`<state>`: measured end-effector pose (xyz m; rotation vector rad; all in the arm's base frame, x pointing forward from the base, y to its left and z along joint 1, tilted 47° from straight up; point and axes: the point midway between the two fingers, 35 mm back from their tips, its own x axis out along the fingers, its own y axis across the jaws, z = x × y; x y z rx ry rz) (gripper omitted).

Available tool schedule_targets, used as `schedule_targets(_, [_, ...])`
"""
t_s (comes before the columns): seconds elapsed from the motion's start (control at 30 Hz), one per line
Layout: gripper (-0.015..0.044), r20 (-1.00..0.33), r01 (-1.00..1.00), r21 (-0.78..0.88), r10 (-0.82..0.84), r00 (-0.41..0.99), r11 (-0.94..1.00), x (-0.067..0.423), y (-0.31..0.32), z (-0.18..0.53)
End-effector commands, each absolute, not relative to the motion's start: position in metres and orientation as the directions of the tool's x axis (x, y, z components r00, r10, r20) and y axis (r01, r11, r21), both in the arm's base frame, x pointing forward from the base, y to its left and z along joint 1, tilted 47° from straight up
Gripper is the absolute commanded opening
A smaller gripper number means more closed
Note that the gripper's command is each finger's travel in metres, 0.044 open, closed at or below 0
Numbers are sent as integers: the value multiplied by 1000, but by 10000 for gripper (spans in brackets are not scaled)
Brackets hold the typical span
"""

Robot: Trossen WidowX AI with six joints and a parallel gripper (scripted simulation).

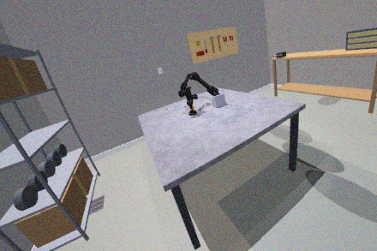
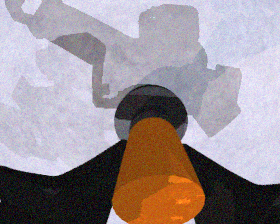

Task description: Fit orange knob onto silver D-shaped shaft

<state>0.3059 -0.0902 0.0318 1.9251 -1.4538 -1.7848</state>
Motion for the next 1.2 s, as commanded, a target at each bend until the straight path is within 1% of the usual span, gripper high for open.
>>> schedule_targets(0.0, [0, -693, -532, 662, -701, -168, -528, 309, -90, 33])
schedule_targets(1.17, [0, -693, -532, 663, -701, -168, -527, 307, -92, 32])
